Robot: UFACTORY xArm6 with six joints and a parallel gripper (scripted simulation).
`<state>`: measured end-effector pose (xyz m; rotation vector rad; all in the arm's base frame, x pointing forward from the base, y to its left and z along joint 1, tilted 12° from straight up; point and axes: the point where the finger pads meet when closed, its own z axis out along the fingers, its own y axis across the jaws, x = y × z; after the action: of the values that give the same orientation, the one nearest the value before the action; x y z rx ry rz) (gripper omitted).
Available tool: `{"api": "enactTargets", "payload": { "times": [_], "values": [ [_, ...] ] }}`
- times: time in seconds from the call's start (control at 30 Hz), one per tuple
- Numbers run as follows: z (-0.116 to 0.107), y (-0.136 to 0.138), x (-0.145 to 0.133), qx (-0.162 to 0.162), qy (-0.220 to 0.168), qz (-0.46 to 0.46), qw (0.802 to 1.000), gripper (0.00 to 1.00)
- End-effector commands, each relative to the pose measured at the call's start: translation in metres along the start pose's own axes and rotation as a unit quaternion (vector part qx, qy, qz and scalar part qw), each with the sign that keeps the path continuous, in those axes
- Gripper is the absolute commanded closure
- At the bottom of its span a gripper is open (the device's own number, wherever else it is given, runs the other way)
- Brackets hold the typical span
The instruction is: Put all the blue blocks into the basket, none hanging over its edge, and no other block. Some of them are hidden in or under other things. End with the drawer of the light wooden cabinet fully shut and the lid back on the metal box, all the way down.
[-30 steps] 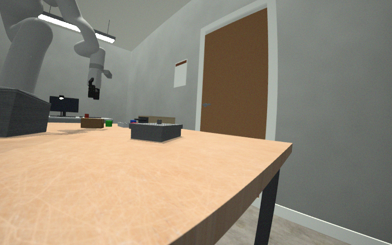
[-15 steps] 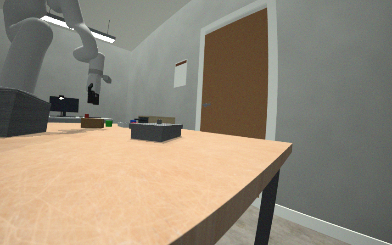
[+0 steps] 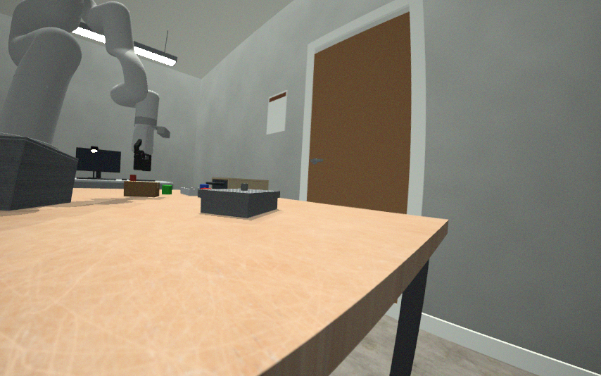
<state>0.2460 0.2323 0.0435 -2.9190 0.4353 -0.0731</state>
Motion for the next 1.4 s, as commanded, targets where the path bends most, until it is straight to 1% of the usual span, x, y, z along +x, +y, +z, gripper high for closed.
{"api": "enactTargets", "payload": {
  "times": [0.0, 0.17, 0.43, 1.37],
  "values": [
    [0.0137, -0.0028, 0.0011, 0.003, 0.000, 0.000, 1.000, 0.10],
    [0.0197, -0.0029, 0.0010, 0.003, 0.000, 0.000, 1.000, 0.10],
    [0.0227, -0.0029, 0.0010, 0.003, 0.000, 0.000, 1.000, 0.10],
    [0.0230, -0.0039, 0.0016, 0.003, 0.000, 0.000, 1.000, 0.10]
  ]
}}
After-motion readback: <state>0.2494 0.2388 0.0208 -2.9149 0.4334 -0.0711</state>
